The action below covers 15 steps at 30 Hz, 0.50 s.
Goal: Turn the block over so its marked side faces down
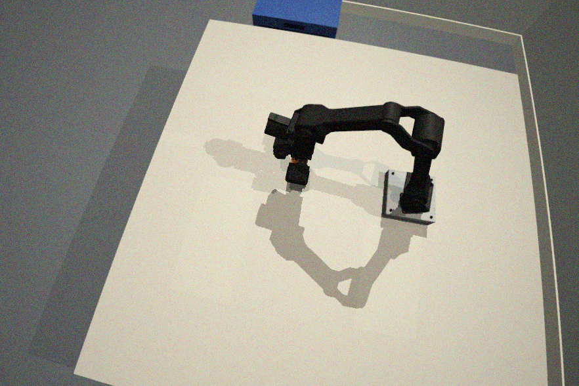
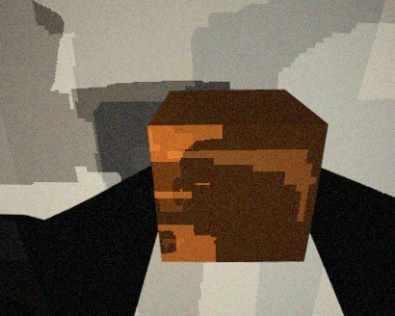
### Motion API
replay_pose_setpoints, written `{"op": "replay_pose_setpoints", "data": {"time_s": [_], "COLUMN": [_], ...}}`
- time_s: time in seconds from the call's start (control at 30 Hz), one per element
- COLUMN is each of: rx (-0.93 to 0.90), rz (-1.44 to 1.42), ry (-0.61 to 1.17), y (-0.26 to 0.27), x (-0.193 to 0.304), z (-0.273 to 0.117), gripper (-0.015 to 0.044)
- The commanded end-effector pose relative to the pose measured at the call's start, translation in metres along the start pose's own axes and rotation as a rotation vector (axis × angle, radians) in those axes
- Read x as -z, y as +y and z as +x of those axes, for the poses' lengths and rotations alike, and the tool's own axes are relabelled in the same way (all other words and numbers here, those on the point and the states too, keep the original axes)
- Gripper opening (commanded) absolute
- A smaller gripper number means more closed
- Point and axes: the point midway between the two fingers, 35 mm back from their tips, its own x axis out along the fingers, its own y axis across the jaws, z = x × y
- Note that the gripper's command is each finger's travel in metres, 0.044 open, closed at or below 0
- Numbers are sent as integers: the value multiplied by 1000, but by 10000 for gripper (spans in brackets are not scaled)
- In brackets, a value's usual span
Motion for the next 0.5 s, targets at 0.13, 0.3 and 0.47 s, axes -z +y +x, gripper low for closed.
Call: {"op": "replay_pose_setpoints", "data": {"time_s": [0.13, 0.3, 0.47], "rx": [-8, -9, -9], "rz": [3, 4, 4], "ry": [-111, -190, -269], "y": [0, 0, 0], "x": [0, 0, 0], "z": [3, 5, 6], "gripper": [0, 0, 0]}}
